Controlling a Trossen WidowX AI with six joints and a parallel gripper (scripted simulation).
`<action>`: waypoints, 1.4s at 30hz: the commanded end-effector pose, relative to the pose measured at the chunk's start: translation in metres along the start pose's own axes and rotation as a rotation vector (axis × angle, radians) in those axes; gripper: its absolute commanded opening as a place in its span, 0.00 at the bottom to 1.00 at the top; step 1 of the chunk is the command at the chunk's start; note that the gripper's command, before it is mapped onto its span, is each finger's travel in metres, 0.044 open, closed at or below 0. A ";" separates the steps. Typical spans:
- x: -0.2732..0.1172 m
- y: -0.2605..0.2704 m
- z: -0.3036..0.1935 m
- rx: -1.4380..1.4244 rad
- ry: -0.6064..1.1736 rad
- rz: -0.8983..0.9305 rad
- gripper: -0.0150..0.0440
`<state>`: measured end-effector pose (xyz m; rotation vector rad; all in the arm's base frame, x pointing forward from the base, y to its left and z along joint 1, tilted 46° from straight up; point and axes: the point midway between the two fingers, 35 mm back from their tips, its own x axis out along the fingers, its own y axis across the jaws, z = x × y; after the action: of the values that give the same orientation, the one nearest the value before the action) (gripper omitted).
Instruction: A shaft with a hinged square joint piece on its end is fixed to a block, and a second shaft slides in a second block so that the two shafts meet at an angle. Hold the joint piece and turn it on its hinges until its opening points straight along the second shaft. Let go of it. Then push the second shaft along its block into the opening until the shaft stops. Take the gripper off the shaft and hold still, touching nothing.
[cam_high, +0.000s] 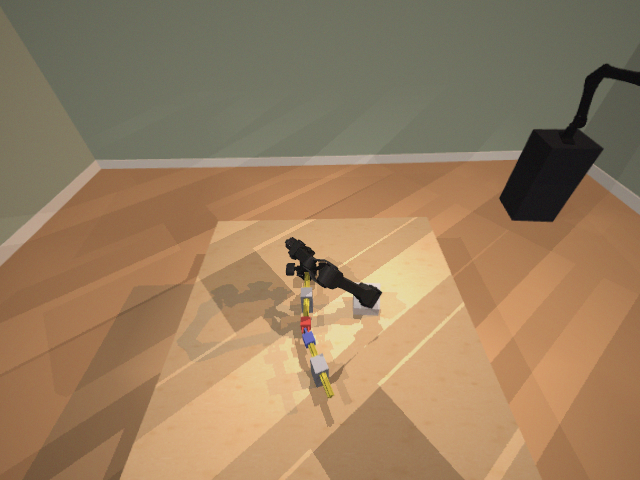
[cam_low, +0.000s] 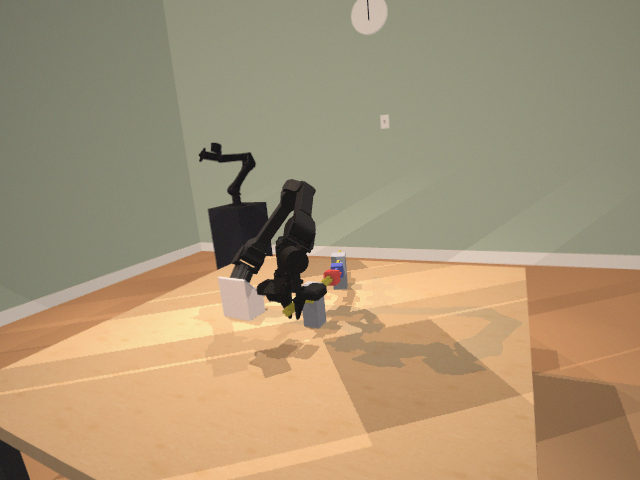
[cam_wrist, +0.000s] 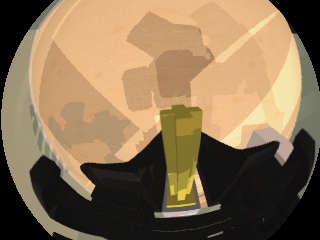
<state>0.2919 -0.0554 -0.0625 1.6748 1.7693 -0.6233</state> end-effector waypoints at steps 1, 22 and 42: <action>0.000 0.000 0.000 0.000 0.000 -0.001 0.25; 0.000 0.000 0.000 0.000 0.000 -0.001 0.72; 0.000 0.000 0.000 0.000 0.000 -0.001 1.00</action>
<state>0.2920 -0.0554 -0.0625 1.6746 1.7691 -0.6232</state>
